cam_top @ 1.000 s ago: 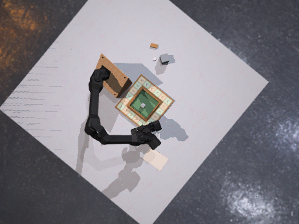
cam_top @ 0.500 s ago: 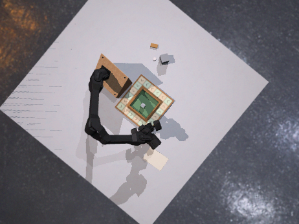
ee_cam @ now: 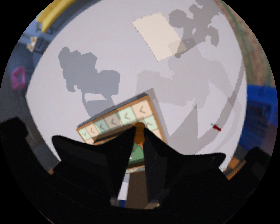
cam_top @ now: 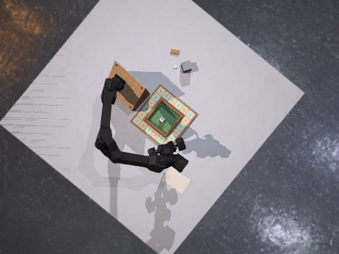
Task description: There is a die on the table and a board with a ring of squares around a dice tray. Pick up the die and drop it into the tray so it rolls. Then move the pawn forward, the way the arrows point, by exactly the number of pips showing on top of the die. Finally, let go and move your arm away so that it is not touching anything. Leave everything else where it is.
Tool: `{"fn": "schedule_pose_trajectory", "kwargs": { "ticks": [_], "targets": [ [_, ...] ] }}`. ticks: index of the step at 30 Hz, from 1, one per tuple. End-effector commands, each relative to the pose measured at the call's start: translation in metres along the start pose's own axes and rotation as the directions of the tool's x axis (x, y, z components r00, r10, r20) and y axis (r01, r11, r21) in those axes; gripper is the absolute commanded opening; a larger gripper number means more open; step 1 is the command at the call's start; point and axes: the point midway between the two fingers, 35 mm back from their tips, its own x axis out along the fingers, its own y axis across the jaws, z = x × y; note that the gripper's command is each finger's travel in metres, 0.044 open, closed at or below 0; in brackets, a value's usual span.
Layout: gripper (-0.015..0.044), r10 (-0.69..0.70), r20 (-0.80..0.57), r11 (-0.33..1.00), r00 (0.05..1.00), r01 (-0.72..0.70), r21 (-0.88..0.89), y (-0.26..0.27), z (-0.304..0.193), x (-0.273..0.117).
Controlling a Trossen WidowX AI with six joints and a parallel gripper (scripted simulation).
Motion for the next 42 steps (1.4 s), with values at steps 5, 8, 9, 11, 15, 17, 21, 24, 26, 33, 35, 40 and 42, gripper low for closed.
{"fn": "schedule_pose_trajectory", "kwargs": {
  "ticks": [5, 8, 9, 11, 15, 17, 21, 24, 26, 33, 35, 40, 42],
  "targets": [
    [0.0000, -0.002, 0.007, 1.000, 1.000, 0.002, 0.007, -0.004, -0.001, -0.034],
    [0.0000, -0.001, 0.007, 1.000, 1.000, 0.001, 0.007, 0.001, -0.002, -0.033],
    [0.0000, 0.000, 0.007, 1.000, 1.000, 0.000, 0.007, 0.007, -0.004, -0.031],
    [0.0000, 0.002, 0.006, 1.000, 1.000, -0.002, 0.007, 0.021, -0.008, -0.027],
    [0.0000, 0.005, 0.005, 1.000, 1.000, -0.005, 0.007, 0.049, -0.018, -0.018],
    [0.0000, 0.006, 0.005, 1.000, 1.000, -0.006, 0.007, 0.063, -0.024, -0.014],
    [0.0000, 0.008, 0.004, 1.000, 1.000, -0.008, 0.007, 0.089, -0.037, -0.005],
    [0.0000, 0.009, 0.004, 1.000, 1.000, -0.009, 0.007, 0.109, -0.048, 0.003],
    [0.0000, 0.009, 0.004, 1.000, 1.000, -0.009, 0.007, 0.121, -0.056, 0.008],
    [0.0000, 0.007, 0.004, 1.000, 1.000, -0.008, 0.008, 0.162, -0.088, 0.026],
    [0.0000, 0.007, 0.004, 1.000, 1.000, -0.007, 0.008, 0.172, -0.098, 0.032],
    [0.0000, 0.005, 0.005, 1.000, 1.000, -0.005, 0.009, 0.190, -0.116, 0.042],
    [0.0000, 0.005, 0.005, 1.000, 1.000, -0.005, 0.009, 0.190, -0.116, 0.042]
  ]
}}
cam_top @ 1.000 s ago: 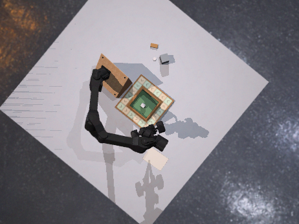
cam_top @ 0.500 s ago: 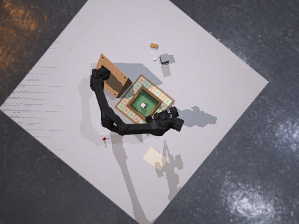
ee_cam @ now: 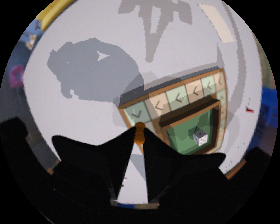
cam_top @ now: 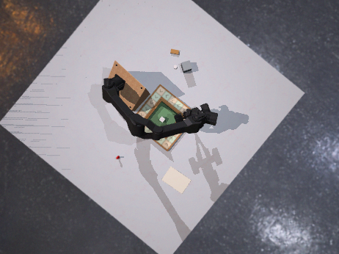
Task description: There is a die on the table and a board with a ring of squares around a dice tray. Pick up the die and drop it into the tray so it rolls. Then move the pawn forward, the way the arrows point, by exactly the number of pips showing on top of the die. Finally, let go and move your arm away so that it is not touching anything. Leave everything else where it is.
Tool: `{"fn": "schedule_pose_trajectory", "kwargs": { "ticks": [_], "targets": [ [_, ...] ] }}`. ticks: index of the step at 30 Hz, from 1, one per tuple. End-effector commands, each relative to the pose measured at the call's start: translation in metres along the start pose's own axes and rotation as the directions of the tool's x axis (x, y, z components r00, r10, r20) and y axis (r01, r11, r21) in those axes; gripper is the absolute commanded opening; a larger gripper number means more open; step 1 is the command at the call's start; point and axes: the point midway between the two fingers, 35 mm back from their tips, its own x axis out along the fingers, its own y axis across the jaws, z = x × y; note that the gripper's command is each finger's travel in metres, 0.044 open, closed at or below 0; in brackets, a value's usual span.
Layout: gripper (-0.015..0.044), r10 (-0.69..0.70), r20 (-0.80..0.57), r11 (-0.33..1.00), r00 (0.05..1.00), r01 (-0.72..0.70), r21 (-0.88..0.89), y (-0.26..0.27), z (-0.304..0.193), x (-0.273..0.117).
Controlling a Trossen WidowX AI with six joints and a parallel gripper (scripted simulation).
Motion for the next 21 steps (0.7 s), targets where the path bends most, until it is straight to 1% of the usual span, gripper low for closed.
{"fn": "schedule_pose_trajectory", "kwargs": {
  "ticks": [1, 9, 21],
  "targets": [
    [0.0000, 0.009, 0.005, 1.000, 1.000, -0.009, 0.019, 0.005, -0.001, 0.001],
    [0.0000, 0.008, 0.006, 1.000, 1.000, -0.008, 0.019, 0.005, 0.000, 0.034],
    [0.0000, 0.008, 0.006, 1.000, 1.000, -0.008, 0.019, 0.005, 0.000, 0.045]
  ]
}}
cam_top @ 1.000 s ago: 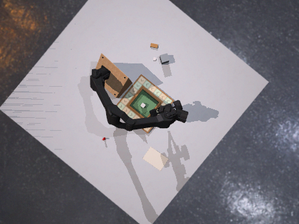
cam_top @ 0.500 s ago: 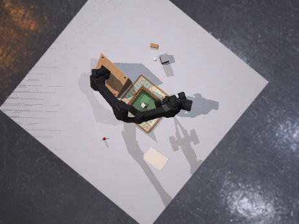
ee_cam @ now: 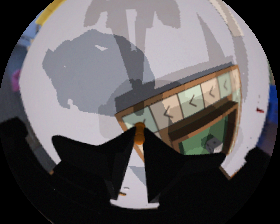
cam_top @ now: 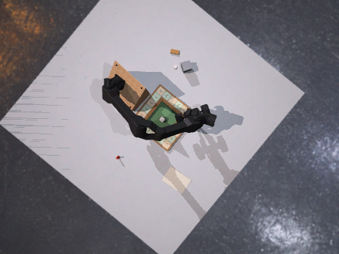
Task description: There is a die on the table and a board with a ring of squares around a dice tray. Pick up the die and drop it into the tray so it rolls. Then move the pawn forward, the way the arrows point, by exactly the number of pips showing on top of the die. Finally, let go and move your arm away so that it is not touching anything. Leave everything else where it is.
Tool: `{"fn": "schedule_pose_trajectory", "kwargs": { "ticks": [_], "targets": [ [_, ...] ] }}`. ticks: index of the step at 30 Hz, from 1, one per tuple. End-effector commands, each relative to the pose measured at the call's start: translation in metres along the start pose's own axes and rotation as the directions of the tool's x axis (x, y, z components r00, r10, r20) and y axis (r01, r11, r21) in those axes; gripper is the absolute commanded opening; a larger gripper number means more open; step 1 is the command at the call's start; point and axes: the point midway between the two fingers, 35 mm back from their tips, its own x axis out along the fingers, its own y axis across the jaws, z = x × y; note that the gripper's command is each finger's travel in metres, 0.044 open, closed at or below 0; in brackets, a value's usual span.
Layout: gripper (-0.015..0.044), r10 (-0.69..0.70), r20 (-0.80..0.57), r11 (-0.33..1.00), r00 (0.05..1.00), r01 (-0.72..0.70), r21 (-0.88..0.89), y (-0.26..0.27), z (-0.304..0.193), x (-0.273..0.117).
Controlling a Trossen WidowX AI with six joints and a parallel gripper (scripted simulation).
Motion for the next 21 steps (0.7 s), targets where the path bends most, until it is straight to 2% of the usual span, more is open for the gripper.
{"fn": "schedule_pose_trajectory", "kwargs": {
  "ticks": [1, 5, 15, 19, 21],
  "targets": [
    [0.0000, -0.005, 0.001, 1.000, 1.000, 0.005, -0.009, -0.001, -0.001, 0.007],
    [0.0000, -0.005, 0.001, 1.000, 1.000, 0.005, -0.009, -0.001, -0.001, 0.012],
    [0.0262, -0.002, -0.002, 1.000, 1.000, 0.002, 0.003, -0.001, 0.001, 0.006],
    [0.0368, -0.003, 0.000, 1.000, 1.000, 0.003, -0.008, -0.001, 0.000, -0.038],
    [0.0420, -0.003, 0.000, 1.000, 1.000, 0.003, -0.009, -0.001, 0.000, -0.041]
  ]
}}
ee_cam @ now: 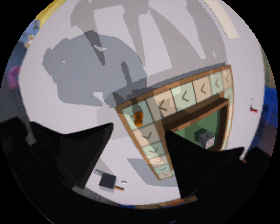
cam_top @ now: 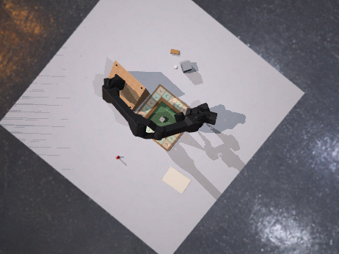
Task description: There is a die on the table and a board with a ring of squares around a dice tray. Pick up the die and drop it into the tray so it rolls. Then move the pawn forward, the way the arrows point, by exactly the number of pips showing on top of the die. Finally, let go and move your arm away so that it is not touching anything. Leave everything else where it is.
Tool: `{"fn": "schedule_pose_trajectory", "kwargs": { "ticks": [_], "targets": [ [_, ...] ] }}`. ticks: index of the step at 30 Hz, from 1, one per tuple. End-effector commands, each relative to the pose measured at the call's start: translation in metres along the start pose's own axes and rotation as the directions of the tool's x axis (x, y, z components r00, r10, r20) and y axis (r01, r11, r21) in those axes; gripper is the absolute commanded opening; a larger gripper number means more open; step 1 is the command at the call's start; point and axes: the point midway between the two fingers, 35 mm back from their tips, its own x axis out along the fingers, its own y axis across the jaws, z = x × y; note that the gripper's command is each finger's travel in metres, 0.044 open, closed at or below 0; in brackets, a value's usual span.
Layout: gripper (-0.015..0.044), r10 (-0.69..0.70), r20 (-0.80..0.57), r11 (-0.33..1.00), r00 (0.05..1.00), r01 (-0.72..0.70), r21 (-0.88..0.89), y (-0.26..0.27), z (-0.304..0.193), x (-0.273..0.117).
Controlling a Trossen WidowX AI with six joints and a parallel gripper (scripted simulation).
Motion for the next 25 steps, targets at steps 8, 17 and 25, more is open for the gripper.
{"fn": "schedule_pose_trajectory", "kwargs": {
  "ticks": [8, 17, 25],
  "targets": [
    [0.0440, 0.022, 0.014, 0.998, 1.000, -0.021, -0.051, -0.018, -0.006, -0.047],
    [0.0440, 0.022, 0.010, 0.959, 1.000, -0.019, -0.283, -0.105, -0.058, -0.093],
    [0.0440, 0.026, 0.015, 0.960, 1.000, -0.020, -0.280, -0.107, -0.058, -0.095]
  ]
}}
